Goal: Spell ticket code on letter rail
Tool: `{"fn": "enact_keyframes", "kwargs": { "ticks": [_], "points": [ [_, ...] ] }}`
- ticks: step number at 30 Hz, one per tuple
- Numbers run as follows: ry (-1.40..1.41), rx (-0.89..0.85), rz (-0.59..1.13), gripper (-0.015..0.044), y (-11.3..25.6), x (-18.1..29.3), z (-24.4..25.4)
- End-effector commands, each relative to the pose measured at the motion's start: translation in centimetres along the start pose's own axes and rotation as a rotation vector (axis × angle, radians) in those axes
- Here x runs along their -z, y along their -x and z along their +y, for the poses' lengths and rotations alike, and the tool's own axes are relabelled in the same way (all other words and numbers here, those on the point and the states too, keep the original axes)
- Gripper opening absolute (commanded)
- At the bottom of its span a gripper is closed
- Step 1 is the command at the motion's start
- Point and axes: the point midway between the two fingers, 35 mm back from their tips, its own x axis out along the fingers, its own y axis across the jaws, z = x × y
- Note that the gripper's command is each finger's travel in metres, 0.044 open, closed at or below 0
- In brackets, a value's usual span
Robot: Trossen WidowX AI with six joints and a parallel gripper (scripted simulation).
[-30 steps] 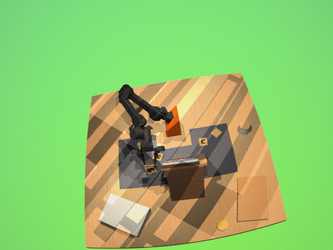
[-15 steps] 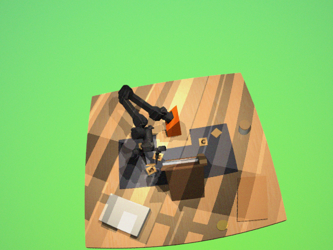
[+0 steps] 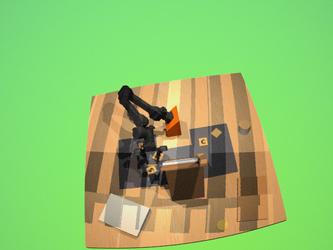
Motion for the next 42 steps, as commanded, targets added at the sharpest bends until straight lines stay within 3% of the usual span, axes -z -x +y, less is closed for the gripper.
{"fn": "enact_keyframes", "kwargs": {
  "ticks": [1,42],
  "points": [
    [-0.003,0.001,0.005,0.0,0.0,0.2,0.3],
    [-0.003,0.0,0.005,0.0,0.0,0.2,2.4]
  ]
}}
